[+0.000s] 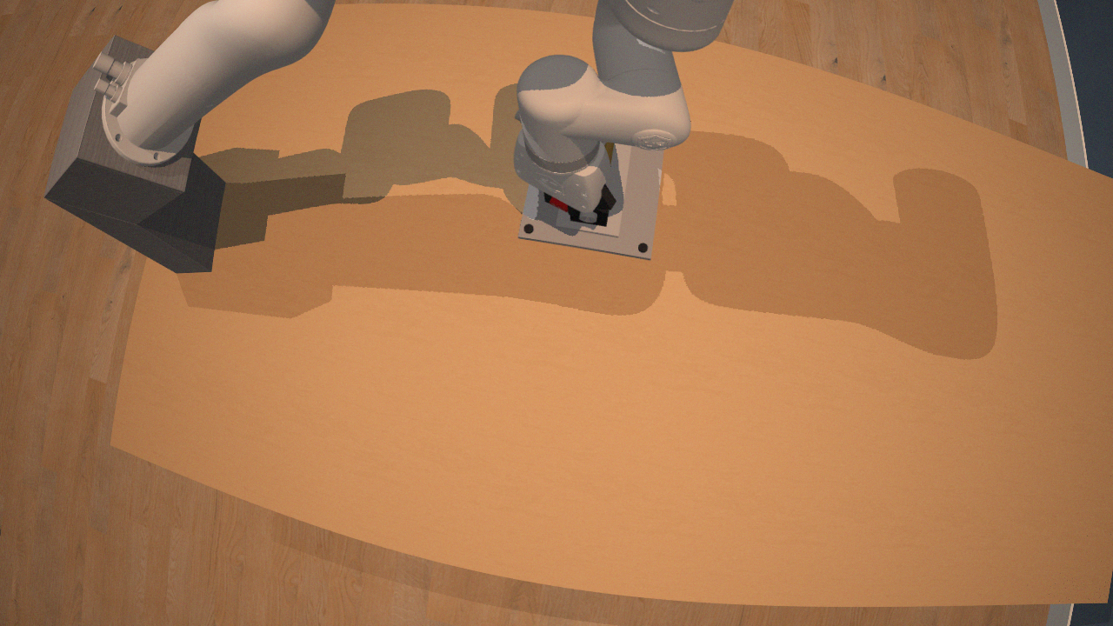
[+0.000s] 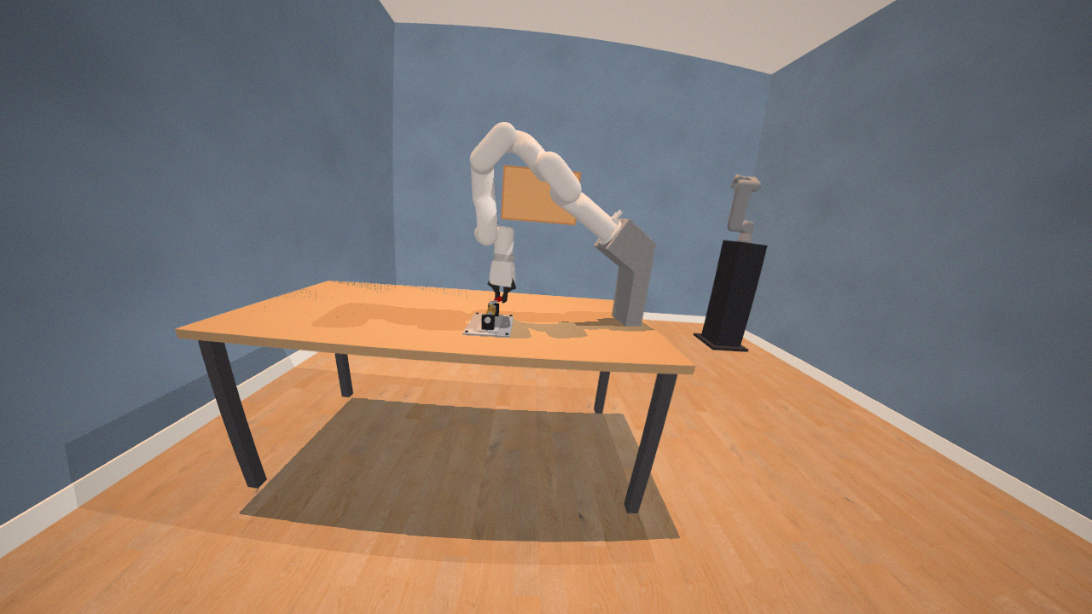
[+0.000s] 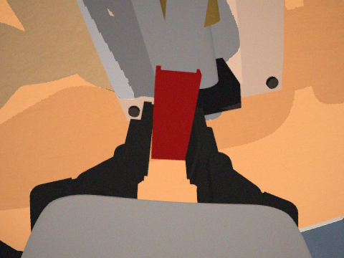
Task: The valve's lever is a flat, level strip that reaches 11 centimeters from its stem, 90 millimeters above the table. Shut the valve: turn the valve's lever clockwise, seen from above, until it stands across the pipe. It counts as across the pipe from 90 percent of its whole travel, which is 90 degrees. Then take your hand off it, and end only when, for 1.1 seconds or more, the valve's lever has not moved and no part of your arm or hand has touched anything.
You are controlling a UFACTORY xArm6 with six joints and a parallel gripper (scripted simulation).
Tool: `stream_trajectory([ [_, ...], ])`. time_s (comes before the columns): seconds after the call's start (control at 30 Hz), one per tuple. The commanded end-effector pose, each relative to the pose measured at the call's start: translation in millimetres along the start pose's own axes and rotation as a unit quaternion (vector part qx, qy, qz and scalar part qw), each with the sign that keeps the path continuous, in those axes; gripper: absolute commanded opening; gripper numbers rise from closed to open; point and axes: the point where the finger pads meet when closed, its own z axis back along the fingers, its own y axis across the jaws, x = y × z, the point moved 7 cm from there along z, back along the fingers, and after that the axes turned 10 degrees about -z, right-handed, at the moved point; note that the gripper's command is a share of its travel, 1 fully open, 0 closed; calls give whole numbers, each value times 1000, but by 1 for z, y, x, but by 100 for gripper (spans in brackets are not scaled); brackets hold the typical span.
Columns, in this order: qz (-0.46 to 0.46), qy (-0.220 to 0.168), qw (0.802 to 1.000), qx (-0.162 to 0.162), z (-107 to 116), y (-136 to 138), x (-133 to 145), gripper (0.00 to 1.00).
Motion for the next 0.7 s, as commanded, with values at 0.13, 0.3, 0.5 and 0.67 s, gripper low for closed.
stream_trajectory([
  [0.13,-26,-1,1000,-3,0,-7,1,0],
  [0.3,-39,-1,999,-3,0,-10,1,0],
  [0.5,-57,-2,998,-3,0,-13,2,0],
  [0.67,-66,-2,998,-3,0,-14,2,0],
])
